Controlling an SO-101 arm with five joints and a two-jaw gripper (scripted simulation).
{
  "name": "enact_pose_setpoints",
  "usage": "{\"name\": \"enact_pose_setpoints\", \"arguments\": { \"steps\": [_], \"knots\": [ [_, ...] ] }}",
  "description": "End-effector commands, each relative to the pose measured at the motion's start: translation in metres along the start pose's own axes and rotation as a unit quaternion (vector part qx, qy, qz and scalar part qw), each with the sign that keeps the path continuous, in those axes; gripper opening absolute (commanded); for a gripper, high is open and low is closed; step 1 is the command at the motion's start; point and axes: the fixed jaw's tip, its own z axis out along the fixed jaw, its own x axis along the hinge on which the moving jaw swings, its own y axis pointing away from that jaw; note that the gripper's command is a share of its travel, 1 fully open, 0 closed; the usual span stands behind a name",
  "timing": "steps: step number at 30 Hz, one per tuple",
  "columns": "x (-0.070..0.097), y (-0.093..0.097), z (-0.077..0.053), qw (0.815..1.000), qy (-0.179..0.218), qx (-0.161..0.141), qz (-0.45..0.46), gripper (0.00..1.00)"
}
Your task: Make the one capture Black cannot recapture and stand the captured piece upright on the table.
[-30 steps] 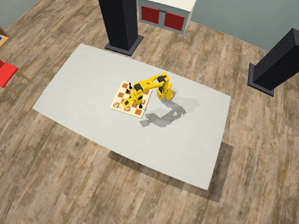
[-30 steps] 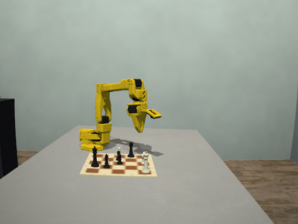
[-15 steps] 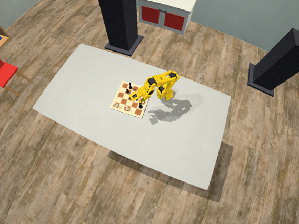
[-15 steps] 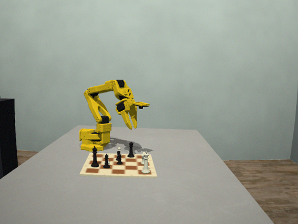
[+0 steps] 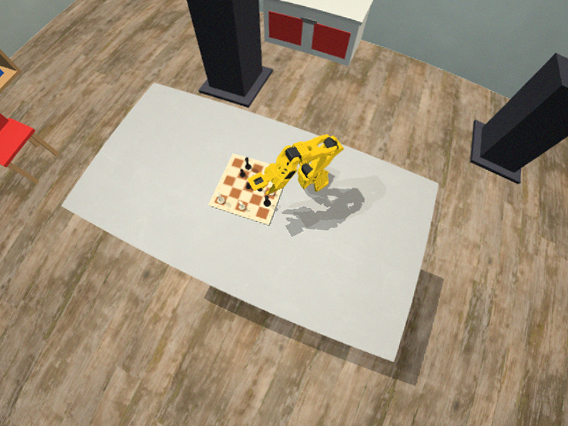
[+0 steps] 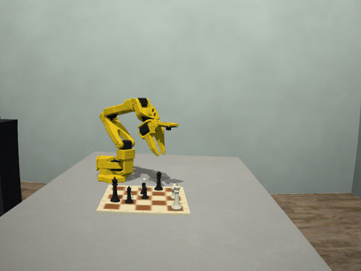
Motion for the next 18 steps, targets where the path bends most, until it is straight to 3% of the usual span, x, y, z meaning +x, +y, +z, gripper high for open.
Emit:
{"name": "enact_pose_setpoints", "arguments": {
  "steps": [1, 18],
  "knots": [
    [0.0042, -0.0014, 0.0025, 1.0, 0.001, 0.002, 0.008, 0.12],
    [0.0078, -0.002, 0.0058, 1.0, 0.001, 0.003, 0.009, 0.12]
  ]
}}
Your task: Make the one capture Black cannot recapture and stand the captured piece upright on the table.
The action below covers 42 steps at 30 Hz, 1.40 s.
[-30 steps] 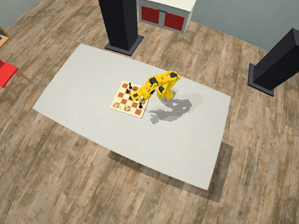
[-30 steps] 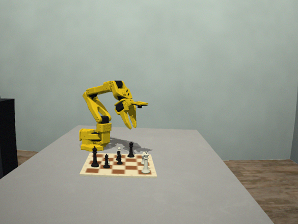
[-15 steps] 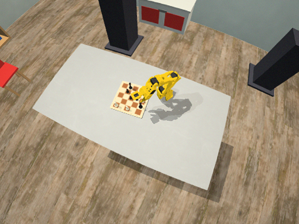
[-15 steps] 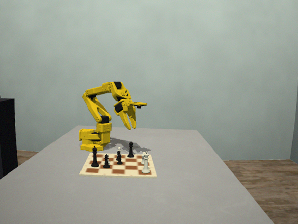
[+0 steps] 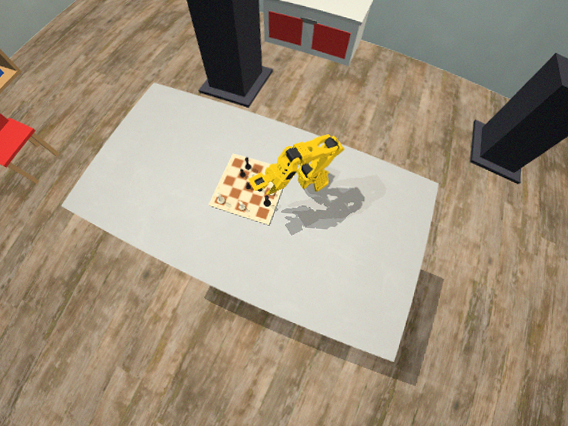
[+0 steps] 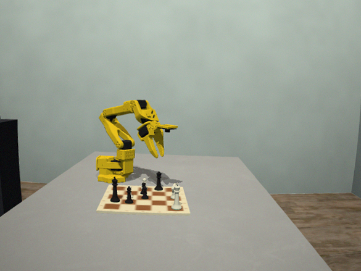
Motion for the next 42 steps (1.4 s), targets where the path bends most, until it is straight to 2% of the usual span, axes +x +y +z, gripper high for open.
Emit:
{"name": "enact_pose_setpoints", "arguments": {
  "steps": [1, 13, 15, 30, 42],
  "knots": [
    [0.003, -0.001, 0.003, 1.0, 0.001, 0.001, 0.007, 0.12],
    [0.014, -0.001, 0.022, 1.0, 0.001, 0.001, 0.007, 0.12],
    [0.014, -0.001, 0.022, 1.0, 0.001, 0.001, 0.007, 0.12],
    [0.033, -0.001, 0.055, 1.0, 0.001, 0.001, 0.007, 0.12],
    [0.038, -0.001, 0.062, 1.0, 0.001, 0.001, 0.007, 0.12]
  ]
}}
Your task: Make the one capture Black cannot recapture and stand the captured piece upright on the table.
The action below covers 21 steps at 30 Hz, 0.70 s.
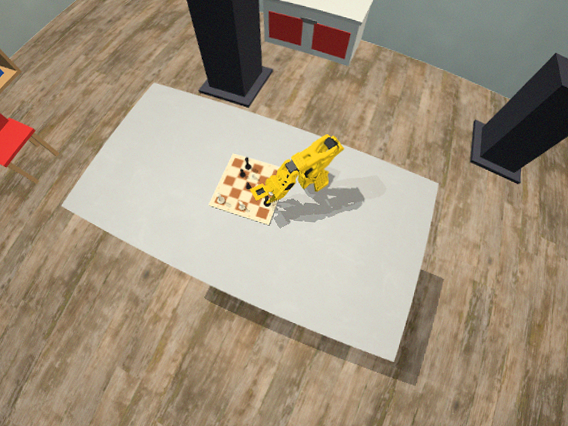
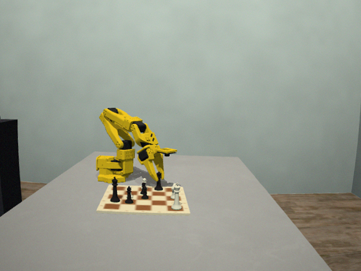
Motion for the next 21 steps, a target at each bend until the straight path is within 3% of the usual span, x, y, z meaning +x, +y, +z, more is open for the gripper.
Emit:
{"name": "enact_pose_setpoints", "arguments": {
  "steps": [1, 21],
  "knots": [
    [0.0061, -0.001, 0.0042, 1.0, 0.012, 0.001, 0.007, 0.12],
    [0.0116, -0.0008, 0.0056, 1.0, 0.012, 0.001, 0.007, 0.12]
  ]
}}
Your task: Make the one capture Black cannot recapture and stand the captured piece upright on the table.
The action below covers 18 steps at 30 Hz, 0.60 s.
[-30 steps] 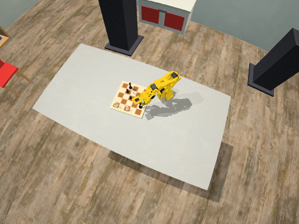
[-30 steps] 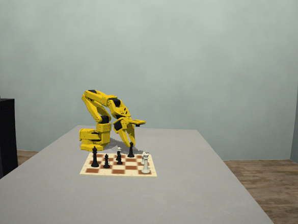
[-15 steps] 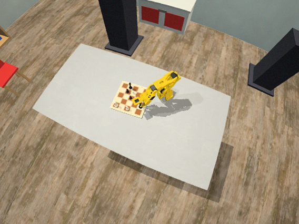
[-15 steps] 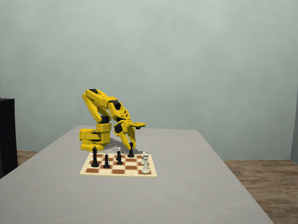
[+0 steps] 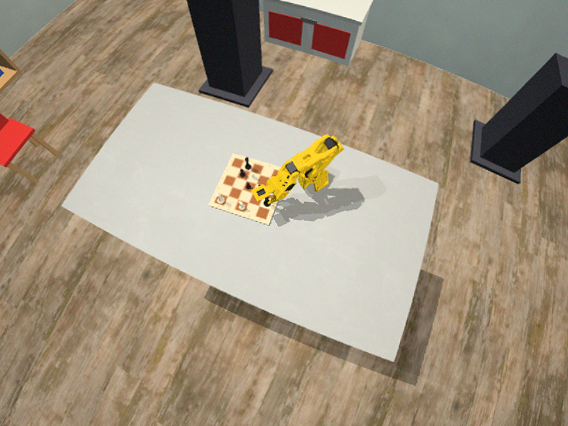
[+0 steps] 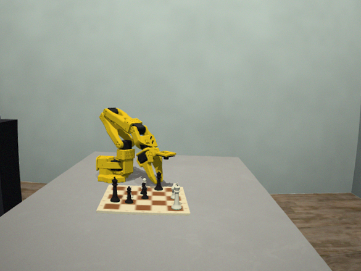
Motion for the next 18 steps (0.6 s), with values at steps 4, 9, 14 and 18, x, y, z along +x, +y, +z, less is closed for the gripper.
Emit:
{"name": "enact_pose_setpoints", "arguments": {
  "steps": [4, 9, 14, 18],
  "knots": [
    [0.0025, -0.0008, 0.0005, 1.0, 0.001, 0.001, 0.006, 0.12],
    [-0.0005, -0.0007, -0.0016, 1.0, 0.001, 0.001, 0.006, 0.12],
    [-0.0008, -0.0007, -0.0017, 1.0, 0.001, 0.001, 0.006, 0.12],
    [-0.0027, -0.0007, -0.0026, 1.0, 0.001, 0.001, 0.006, 0.12]
  ]
}}
